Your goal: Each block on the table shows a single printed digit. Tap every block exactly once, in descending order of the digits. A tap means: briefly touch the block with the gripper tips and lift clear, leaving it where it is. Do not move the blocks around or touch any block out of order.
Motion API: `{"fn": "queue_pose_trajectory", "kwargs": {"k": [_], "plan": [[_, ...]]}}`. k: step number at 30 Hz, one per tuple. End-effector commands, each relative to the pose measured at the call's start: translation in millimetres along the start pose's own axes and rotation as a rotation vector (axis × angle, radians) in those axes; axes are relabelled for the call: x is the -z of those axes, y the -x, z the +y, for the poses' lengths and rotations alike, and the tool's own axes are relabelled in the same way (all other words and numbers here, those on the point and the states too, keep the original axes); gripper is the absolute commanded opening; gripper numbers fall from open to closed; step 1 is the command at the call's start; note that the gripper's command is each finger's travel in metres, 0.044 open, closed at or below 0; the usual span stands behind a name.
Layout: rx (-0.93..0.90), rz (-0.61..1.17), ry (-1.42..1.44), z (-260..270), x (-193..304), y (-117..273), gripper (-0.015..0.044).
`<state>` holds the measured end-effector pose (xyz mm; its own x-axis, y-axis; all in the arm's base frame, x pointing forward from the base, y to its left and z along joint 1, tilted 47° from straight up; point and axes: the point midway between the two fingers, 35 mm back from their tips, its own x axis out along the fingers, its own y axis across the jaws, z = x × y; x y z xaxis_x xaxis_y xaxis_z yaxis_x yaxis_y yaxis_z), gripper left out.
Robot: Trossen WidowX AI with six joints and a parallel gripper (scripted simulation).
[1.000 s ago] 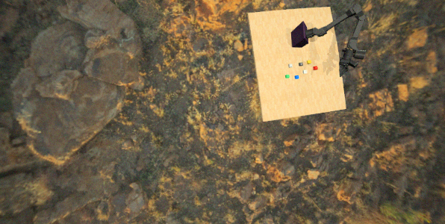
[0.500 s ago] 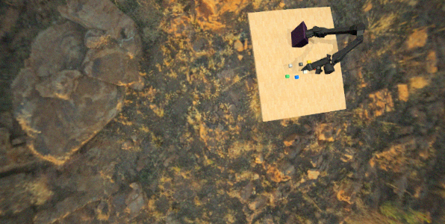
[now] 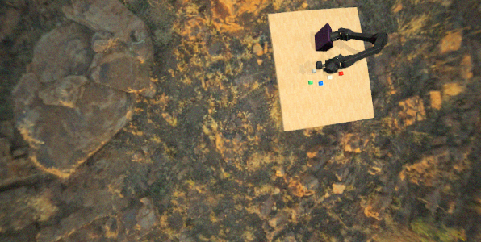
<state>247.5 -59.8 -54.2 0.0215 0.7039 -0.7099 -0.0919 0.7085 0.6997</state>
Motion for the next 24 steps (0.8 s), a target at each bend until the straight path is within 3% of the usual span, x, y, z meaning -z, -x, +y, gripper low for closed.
{"fn": "queue_pose_trajectory", "kwargs": {"k": [1,17,24], "plan": [[-0.017,-0.009,0.003,0.0,-0.6,0.4,0.04],[-0.017,-0.009,0.003,2.0,-1.0,0.6,0.04],[-0.017,-0.009,0.0,81.5,-6.7,3.3,0.04]]}}
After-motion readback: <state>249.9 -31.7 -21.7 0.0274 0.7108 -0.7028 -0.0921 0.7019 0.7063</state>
